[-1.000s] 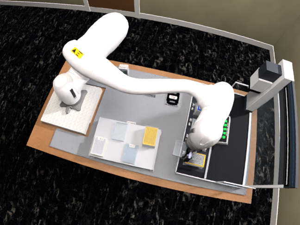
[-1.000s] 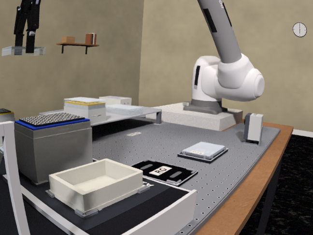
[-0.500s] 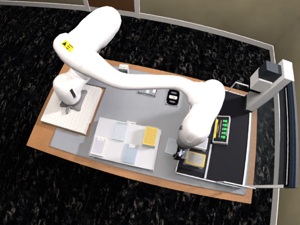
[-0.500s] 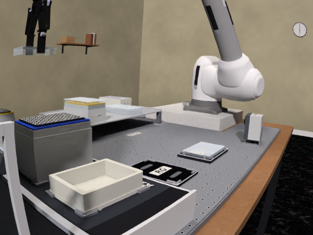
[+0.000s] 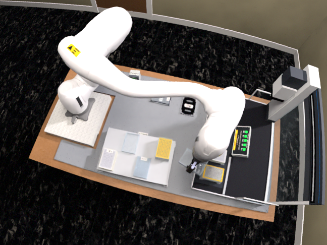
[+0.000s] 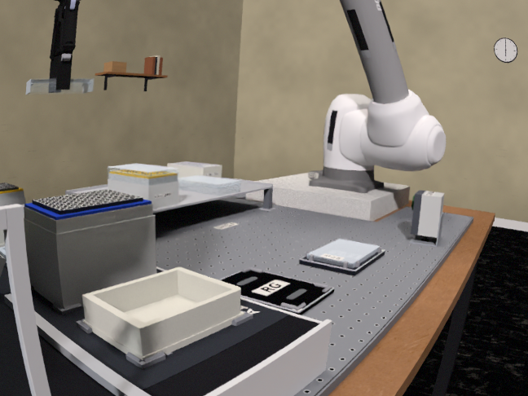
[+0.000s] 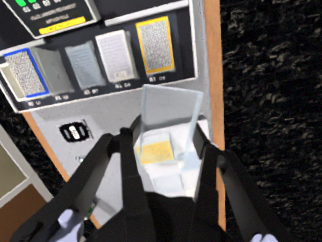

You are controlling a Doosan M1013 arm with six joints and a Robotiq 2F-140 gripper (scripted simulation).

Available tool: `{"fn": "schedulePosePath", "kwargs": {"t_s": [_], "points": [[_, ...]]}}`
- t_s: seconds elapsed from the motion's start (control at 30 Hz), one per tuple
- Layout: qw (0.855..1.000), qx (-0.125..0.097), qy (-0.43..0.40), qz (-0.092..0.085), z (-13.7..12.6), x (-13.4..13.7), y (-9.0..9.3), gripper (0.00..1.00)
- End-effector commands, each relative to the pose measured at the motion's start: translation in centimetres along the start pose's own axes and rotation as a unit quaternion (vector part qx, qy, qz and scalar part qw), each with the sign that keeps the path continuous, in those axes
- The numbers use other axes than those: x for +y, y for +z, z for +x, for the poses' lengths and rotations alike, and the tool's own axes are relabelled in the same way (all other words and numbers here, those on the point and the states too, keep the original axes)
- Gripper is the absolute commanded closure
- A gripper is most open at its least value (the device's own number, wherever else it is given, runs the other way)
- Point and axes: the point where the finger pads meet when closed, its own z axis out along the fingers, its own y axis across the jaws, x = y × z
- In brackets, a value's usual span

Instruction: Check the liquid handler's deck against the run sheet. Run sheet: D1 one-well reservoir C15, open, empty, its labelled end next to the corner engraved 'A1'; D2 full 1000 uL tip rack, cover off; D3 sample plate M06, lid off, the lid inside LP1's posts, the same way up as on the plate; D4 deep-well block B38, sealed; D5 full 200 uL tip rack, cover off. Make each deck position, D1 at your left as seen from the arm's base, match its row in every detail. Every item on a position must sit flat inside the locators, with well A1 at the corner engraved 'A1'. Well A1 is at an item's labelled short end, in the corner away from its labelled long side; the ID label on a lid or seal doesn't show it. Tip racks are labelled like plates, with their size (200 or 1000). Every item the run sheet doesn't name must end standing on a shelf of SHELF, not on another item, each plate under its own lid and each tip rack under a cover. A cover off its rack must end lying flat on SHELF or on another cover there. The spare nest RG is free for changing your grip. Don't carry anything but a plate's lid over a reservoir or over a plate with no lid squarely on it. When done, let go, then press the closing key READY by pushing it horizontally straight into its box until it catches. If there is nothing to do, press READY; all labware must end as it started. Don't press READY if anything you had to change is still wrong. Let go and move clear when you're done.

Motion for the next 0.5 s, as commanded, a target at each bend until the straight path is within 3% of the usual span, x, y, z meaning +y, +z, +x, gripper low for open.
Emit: {"fn": "schedulePosePath", "kwargs": {"t_s": [0.0,0.47], "points": [[1.000,0.001,0.018,0.000,0.02,-0.01,-0.13,0.90],[0.988,0.001,0.158,0.000,0.02,-0.01,-0.13,0.90]]}}
